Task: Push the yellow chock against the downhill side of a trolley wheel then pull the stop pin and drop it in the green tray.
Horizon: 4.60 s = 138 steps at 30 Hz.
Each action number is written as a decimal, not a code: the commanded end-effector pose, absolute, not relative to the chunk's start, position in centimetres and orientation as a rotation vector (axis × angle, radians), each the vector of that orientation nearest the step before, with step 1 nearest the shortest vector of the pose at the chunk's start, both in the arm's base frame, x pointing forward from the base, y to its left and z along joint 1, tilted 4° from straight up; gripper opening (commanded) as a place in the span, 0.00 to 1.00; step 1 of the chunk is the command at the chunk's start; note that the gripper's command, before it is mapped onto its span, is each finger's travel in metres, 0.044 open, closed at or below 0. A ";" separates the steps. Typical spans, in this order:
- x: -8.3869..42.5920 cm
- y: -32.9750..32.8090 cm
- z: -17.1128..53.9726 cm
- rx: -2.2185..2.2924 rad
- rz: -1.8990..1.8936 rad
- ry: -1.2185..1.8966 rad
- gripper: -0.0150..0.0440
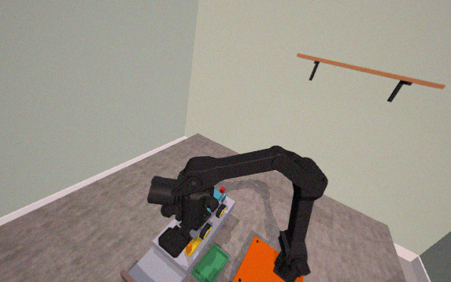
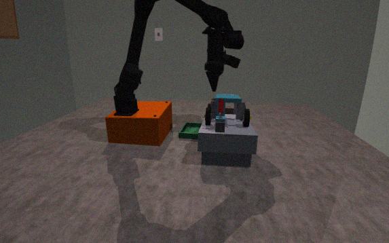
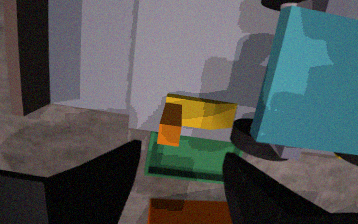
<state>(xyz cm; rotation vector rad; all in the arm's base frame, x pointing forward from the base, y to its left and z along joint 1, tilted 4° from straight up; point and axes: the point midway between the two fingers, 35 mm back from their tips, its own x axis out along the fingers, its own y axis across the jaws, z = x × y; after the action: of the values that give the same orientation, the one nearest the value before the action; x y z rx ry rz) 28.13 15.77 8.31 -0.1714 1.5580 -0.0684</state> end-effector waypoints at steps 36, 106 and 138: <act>32.4 -0.6 13.0 -1.281 0.799 1.470 0.58; 32.2 -6.9 7.7 -1.536 1.050 1.436 0.58; 32.1 -6.7 8.6 -1.536 1.050 1.435 0.25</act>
<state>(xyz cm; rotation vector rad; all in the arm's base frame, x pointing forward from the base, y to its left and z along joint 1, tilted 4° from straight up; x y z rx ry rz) 32.04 -6.74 8.13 -1.5338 1.4381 1.0569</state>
